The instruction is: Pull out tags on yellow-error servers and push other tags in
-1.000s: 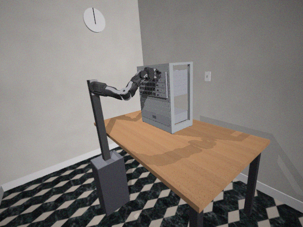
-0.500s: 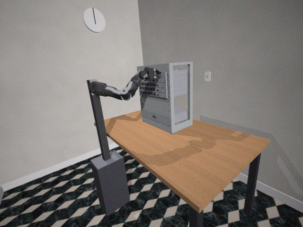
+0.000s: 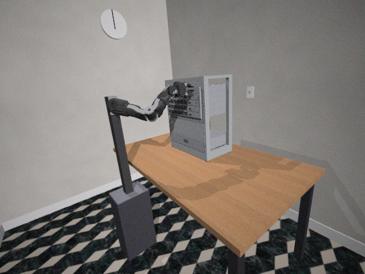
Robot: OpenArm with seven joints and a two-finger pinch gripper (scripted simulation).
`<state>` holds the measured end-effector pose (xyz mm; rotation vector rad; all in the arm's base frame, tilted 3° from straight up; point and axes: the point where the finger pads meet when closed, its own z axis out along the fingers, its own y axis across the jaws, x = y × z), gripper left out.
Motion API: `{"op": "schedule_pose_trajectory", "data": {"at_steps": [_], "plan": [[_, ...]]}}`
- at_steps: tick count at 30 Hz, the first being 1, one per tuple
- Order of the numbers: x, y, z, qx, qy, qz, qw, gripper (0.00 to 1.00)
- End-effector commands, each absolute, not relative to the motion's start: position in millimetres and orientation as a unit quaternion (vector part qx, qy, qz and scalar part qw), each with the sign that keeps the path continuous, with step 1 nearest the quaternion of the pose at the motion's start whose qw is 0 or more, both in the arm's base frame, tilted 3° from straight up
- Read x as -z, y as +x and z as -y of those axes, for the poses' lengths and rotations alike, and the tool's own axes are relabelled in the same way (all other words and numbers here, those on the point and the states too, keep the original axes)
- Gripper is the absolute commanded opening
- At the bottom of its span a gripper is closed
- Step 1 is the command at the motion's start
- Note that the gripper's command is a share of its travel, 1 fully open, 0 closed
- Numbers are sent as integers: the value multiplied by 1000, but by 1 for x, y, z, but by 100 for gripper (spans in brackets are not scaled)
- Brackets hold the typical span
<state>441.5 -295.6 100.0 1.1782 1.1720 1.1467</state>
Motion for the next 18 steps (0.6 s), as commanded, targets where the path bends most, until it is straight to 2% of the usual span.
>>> {"op": "schedule_pose_trajectory", "data": {"at_steps": [1, 18], "plan": [[-102, 440, 296, -484, 493, -487, 534, 10], [-63, 428, 284, -484, 493, -487, 534, 10]]}}
